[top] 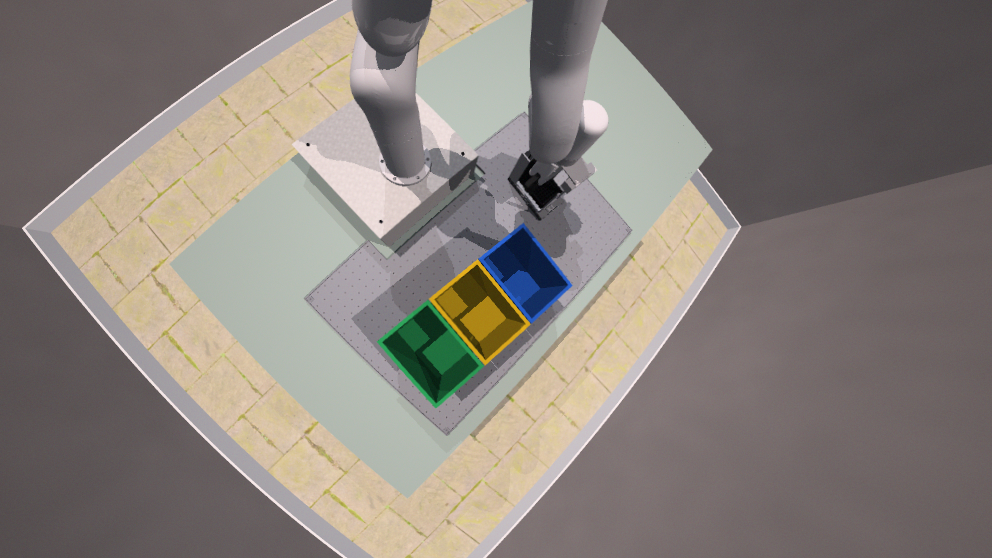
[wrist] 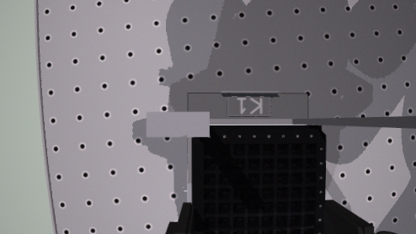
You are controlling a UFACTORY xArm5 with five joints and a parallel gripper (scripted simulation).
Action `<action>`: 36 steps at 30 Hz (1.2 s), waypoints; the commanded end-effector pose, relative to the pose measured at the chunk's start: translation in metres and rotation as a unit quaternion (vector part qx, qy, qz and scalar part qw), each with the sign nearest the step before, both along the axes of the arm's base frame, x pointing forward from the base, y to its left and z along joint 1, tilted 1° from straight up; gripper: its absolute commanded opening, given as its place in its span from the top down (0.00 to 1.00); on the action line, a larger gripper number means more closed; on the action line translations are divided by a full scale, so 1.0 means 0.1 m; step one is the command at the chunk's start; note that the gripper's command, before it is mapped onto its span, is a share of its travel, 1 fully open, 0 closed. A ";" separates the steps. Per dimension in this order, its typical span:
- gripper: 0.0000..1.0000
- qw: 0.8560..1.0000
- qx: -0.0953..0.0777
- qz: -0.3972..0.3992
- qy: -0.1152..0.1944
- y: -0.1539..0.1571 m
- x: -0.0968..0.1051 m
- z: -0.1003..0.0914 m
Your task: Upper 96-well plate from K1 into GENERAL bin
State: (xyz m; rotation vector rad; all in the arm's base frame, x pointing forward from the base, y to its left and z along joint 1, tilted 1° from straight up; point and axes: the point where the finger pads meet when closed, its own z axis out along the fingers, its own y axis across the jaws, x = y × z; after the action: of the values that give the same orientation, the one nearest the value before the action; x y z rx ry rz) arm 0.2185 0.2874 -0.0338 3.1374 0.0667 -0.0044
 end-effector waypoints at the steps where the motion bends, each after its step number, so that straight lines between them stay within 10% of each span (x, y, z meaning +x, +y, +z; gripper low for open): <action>1: 1.00 1.000 0.001 0.000 -0.001 0.01 0.01 0.03; 36: 1.00 1.000 0.001 0.000 -0.001 0.01 0.01 0.28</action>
State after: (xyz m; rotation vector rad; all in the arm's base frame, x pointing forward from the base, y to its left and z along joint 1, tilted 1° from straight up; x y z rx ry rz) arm 0.2180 0.2867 -0.0131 3.1356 0.0671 -0.0067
